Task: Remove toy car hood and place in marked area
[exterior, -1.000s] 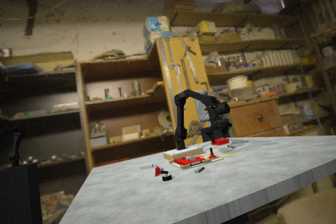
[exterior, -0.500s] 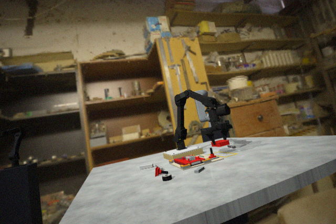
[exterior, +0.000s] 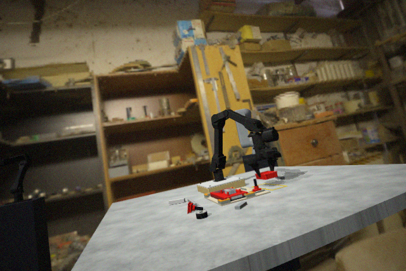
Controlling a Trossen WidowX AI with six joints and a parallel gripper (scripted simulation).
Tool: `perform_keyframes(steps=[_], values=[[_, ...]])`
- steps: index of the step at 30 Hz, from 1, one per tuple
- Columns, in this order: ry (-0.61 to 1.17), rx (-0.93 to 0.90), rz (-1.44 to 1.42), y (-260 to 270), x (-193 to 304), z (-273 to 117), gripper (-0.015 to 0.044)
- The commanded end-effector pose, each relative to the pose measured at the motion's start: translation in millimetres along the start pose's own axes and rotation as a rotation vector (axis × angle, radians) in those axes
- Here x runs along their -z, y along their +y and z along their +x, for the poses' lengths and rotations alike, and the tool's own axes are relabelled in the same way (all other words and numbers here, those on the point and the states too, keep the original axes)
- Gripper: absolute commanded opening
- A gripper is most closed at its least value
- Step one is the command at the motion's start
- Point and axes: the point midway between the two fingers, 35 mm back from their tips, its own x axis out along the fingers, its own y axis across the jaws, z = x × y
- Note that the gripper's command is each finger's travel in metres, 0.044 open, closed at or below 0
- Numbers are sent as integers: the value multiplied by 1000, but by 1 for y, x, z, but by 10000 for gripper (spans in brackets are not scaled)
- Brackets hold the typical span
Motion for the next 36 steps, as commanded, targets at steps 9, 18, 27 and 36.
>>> perform_keyframes(steps=[9, 18, 27, 36], values=[[2, 4, 2, -1, 1, 8, 0], [2, 4, 2, -1, 2, 14, 0], [2, 4, 2, -2, 2, 19, 0], [2, 4, 2, -2, 3, 23, 0]])
